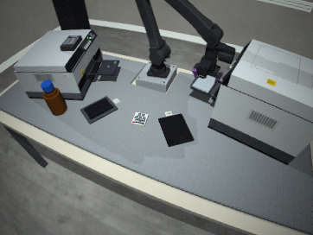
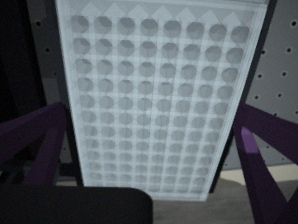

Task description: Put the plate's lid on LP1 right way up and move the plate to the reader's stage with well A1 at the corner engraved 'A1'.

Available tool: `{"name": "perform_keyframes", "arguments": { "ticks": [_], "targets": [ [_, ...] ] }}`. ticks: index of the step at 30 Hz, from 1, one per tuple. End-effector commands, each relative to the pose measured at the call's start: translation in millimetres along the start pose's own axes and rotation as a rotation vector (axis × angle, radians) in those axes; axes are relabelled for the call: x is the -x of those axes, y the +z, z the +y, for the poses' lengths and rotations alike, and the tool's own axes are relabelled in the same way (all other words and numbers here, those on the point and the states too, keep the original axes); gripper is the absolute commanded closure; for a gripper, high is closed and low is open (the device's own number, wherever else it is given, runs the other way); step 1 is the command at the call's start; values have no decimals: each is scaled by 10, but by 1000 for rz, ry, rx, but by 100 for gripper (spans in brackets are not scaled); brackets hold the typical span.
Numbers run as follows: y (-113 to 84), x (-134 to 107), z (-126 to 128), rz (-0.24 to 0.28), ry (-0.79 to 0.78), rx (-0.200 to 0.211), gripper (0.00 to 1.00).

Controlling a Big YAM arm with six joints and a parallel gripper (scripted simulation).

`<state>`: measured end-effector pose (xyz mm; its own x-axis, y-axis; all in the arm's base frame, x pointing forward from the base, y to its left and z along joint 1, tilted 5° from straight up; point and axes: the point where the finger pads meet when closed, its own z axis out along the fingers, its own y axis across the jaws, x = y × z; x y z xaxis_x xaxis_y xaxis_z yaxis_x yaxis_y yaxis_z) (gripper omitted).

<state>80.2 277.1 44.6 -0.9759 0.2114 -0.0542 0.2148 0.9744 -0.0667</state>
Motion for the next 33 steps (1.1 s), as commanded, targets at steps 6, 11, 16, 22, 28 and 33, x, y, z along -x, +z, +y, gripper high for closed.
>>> {"name": "perform_keyframes", "arguments": {
  "ticks": [6, 11, 16, 22, 28, 33],
  "targets": [
    [-59, 35, 109, 2, -32, -6, 0],
    [-69, 49, 118, 2, -29, -7, 0],
    [-107, 54, 146, 2, -13, -4, 0],
    [-185, 59, 175, 0, 12, 16, 0],
    [-230, 62, 199, -1, 11, 27, 0],
    [-241, 62, 201, -2, -5, 33, 0]
  ]
}}
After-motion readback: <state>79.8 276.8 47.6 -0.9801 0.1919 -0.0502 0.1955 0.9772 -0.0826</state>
